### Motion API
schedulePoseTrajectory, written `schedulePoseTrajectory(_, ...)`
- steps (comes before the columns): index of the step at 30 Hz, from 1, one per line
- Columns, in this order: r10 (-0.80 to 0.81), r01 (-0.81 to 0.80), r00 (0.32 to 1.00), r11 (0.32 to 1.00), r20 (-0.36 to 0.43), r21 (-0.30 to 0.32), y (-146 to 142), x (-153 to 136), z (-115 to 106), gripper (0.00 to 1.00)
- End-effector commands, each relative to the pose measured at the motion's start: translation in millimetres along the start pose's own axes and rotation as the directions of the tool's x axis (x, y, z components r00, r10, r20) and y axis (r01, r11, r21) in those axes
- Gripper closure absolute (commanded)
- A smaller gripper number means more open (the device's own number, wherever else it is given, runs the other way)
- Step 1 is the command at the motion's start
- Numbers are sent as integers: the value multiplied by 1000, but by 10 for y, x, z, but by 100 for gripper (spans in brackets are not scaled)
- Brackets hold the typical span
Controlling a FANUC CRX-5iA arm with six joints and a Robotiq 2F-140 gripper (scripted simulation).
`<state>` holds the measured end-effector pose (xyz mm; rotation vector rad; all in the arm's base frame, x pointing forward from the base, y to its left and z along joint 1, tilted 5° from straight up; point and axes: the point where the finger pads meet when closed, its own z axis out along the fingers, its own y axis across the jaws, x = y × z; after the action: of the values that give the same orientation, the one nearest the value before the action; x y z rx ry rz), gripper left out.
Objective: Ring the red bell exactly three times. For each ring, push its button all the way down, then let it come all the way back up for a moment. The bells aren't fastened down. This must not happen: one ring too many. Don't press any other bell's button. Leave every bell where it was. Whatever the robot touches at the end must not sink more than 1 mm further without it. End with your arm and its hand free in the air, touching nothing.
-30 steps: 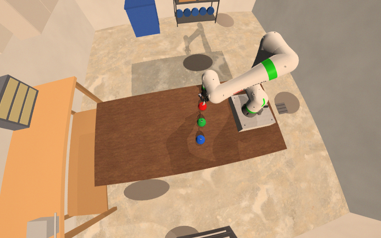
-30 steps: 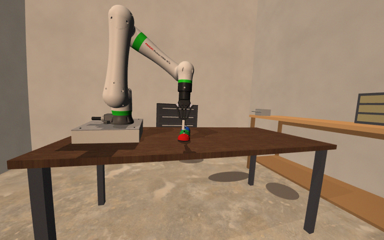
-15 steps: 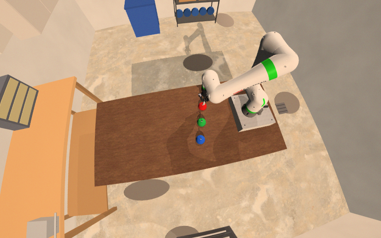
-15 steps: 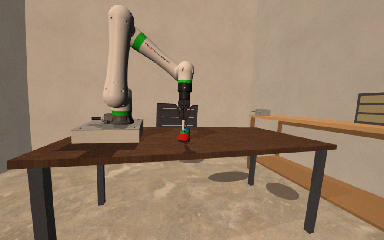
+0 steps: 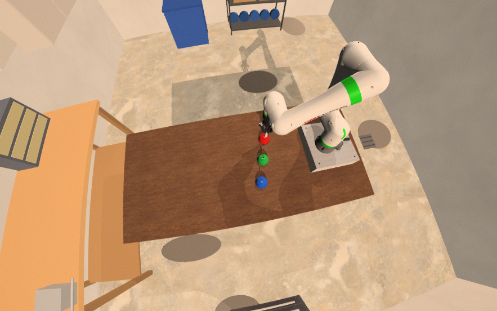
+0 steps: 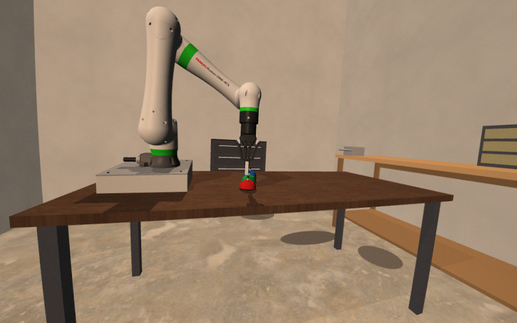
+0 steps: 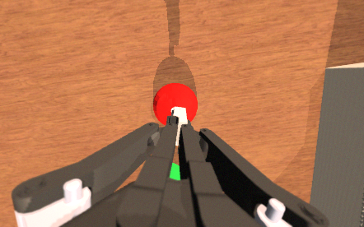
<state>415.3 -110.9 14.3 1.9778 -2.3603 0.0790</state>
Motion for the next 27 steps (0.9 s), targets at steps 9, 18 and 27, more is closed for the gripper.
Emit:
schedulePoseTrajectory(9,0,0,1000,1000,0,0,-2,0,4,100)
schedulePoseTrajectory(18,0,0,1000,1000,0,0,-2,0,93,100)
schedulePoseTrajectory(27,0,0,1000,1000,0,0,-2,0,98,100)
